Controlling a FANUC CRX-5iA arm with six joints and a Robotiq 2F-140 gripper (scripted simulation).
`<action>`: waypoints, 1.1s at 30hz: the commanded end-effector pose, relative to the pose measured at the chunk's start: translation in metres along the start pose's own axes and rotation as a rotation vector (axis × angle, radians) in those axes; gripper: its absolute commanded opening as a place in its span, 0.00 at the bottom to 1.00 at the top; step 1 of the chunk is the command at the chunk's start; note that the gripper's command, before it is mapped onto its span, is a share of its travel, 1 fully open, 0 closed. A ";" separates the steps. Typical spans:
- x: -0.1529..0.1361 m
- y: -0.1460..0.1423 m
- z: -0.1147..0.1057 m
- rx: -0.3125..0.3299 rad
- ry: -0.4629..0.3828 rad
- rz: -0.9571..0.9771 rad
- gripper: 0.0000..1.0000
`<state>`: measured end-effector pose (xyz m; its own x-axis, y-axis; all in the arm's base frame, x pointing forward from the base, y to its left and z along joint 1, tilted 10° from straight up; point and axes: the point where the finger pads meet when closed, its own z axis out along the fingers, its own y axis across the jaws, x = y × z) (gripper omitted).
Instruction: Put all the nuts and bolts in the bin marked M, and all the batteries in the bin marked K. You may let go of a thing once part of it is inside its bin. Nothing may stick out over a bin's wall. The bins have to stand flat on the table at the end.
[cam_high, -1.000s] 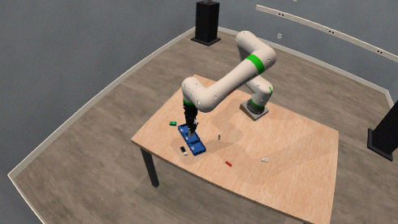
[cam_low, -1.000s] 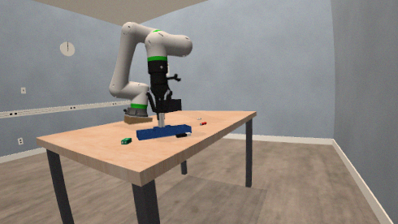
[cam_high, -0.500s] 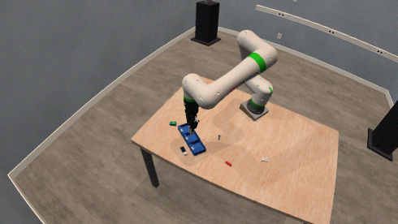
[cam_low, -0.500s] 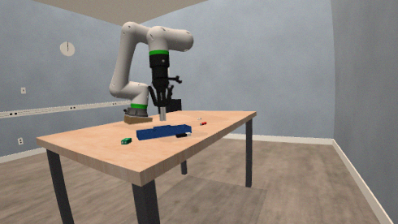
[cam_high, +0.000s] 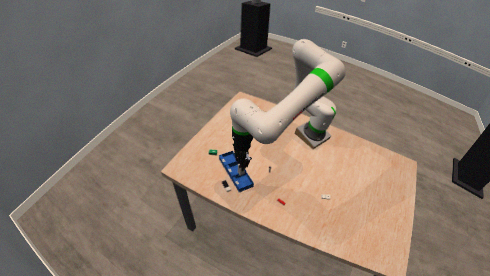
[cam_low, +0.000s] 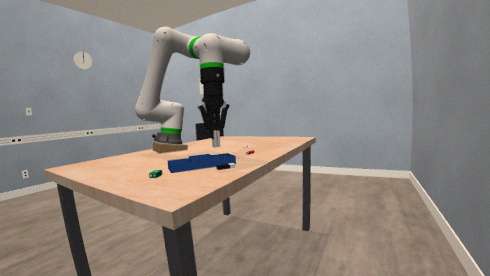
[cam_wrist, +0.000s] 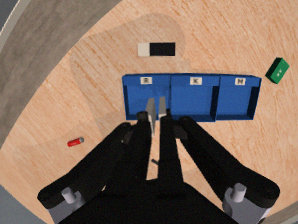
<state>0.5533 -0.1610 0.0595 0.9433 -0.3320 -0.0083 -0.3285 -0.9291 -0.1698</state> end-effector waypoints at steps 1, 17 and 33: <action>0.002 -0.010 0.000 -0.001 0.000 0.000 0.15; 0.002 -0.010 0.032 -0.001 0.000 0.000 0.15; 0.002 -0.010 0.052 -0.001 0.000 0.000 0.15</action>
<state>0.5606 -0.1435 0.0095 0.9431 -0.3324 -0.0085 -0.3289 -0.9290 -0.1694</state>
